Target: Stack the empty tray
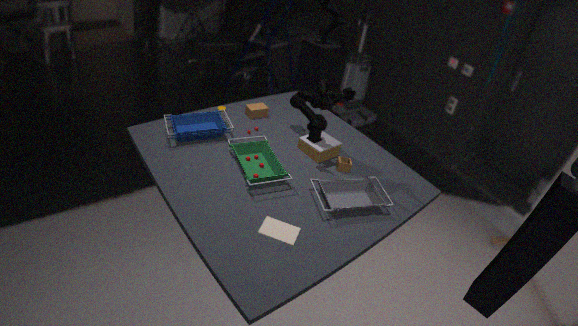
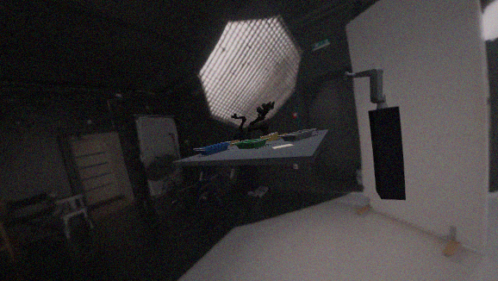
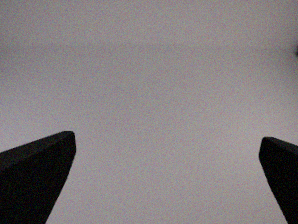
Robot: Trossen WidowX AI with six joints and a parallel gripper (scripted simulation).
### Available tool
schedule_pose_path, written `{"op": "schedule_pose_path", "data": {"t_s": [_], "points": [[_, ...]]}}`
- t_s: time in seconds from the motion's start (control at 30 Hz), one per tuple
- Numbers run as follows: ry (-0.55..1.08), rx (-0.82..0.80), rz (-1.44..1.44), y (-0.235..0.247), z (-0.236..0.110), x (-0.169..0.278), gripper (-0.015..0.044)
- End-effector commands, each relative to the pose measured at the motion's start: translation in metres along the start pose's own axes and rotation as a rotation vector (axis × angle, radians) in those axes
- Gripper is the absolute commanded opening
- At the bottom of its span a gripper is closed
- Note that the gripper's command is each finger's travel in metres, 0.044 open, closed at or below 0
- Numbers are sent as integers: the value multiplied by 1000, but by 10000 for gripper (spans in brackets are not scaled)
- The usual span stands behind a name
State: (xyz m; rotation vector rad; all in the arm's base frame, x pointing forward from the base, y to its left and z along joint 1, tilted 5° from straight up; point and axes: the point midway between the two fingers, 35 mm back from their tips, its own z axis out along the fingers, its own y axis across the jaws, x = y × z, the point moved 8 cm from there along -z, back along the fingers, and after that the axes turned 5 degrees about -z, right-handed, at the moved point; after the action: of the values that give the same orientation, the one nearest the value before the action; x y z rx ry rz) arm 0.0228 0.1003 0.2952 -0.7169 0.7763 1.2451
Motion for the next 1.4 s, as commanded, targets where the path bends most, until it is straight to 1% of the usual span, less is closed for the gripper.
{"op": "schedule_pose_path", "data": {"t_s": [0.0,0.23,0.37,0.67,0.87,0.93,1.07,1.17,1.37], "points": [[0,0,0,0,0,0,374],[4,3,0,0,1,0,190],[99,64,6,-9,14,1,85],[493,356,81,-62,72,16,81],[724,551,176,-106,104,33,81],[780,643,217,-125,111,40,81],[874,823,297,-165,120,56,81],[933,901,334,-185,122,65,81],[1132,1121,450,-242,118,100,81]]}}
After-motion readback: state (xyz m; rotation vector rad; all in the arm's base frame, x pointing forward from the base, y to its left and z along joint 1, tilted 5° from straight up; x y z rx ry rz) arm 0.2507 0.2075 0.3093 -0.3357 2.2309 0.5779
